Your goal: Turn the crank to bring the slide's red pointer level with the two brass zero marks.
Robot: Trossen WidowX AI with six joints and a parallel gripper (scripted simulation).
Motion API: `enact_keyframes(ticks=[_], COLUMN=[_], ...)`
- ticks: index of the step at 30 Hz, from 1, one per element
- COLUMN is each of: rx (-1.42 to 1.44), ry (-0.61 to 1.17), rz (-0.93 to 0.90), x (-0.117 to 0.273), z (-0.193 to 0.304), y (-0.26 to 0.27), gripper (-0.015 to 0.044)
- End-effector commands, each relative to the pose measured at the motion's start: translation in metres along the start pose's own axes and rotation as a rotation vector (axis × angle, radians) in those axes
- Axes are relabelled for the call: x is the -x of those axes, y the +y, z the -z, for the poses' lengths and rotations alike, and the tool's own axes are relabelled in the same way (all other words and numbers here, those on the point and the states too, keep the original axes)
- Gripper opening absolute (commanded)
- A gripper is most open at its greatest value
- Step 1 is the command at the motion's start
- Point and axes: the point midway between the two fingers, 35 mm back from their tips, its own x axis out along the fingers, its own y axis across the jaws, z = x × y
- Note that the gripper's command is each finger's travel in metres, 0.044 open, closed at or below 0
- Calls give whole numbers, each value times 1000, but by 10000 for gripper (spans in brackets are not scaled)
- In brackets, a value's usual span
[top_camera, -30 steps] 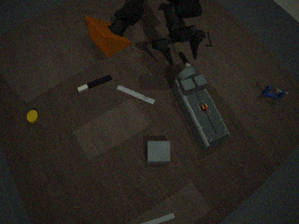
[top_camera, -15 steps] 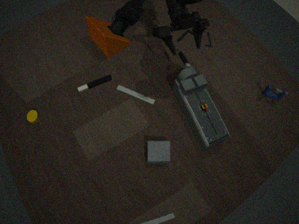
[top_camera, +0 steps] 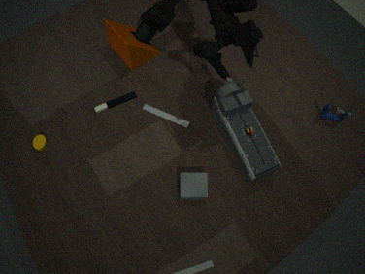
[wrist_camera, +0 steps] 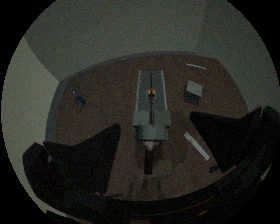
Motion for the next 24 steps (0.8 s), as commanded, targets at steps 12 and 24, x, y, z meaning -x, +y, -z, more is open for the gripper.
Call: enact_keyframes(ticks=[12, 24], rx=[217, 281], ry=[11, 11], rz=[-105, -136], x=[-42, -77], z=[-51, -47], y=[-31, -43], gripper=[440, 440])
